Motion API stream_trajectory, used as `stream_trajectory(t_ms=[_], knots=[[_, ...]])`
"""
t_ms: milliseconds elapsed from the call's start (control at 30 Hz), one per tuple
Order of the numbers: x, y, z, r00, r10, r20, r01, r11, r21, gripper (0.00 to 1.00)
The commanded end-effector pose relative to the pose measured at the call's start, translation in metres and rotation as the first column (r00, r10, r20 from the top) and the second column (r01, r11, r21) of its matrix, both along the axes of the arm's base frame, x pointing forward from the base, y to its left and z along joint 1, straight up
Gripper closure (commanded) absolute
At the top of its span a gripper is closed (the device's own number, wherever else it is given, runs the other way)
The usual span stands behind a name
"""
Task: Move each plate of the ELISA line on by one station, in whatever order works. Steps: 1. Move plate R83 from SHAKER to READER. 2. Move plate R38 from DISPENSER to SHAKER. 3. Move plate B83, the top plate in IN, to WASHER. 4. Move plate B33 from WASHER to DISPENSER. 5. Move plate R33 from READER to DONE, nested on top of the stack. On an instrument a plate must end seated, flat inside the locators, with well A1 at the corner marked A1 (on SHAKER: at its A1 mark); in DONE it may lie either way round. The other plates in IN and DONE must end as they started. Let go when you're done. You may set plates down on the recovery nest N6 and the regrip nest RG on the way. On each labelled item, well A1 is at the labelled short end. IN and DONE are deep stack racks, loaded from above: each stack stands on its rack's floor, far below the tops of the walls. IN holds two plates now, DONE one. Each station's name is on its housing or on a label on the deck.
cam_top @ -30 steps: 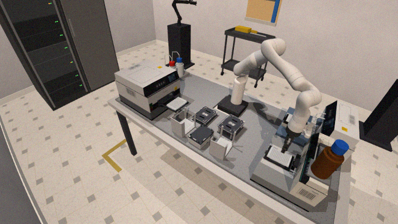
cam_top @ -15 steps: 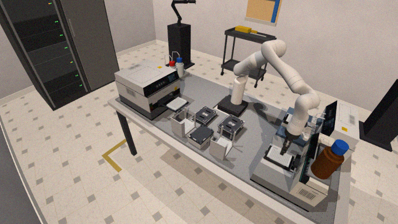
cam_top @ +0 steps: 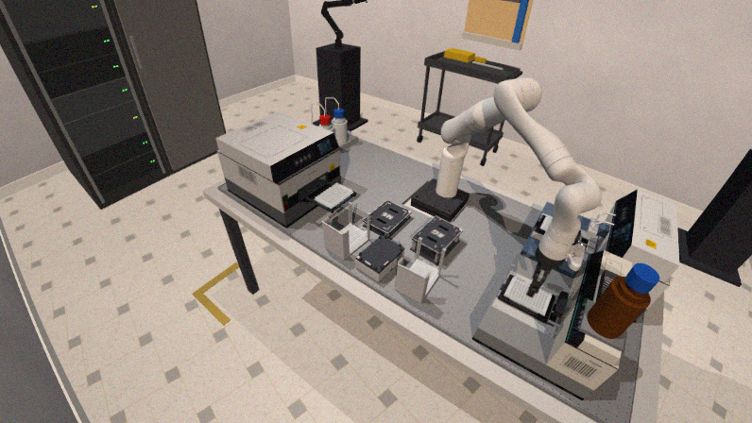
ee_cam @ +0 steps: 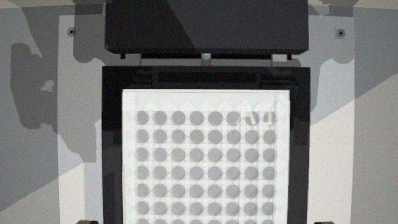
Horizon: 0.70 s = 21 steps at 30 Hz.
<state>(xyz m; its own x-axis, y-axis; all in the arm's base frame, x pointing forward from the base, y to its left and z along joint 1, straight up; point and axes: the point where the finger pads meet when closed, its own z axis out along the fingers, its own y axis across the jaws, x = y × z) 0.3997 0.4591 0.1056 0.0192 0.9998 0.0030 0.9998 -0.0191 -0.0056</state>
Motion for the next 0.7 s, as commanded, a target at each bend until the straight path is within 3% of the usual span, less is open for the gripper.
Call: stream_trajectory(t_ms=[0, 333, 667], knots=[[0.0, 0.0, -0.007, 1.0, -0.007, 0.003, 0.007, 1.0, -0.003, 0.0], [0.0, 0.0, -0.017, 1.0, -0.007, 0.002, 0.007, 1.0, -0.003, 0.0], [0.0, 0.0, -0.017, 1.0, -0.007, 0.002, 0.007, 1.0, -0.002, 0.0]])
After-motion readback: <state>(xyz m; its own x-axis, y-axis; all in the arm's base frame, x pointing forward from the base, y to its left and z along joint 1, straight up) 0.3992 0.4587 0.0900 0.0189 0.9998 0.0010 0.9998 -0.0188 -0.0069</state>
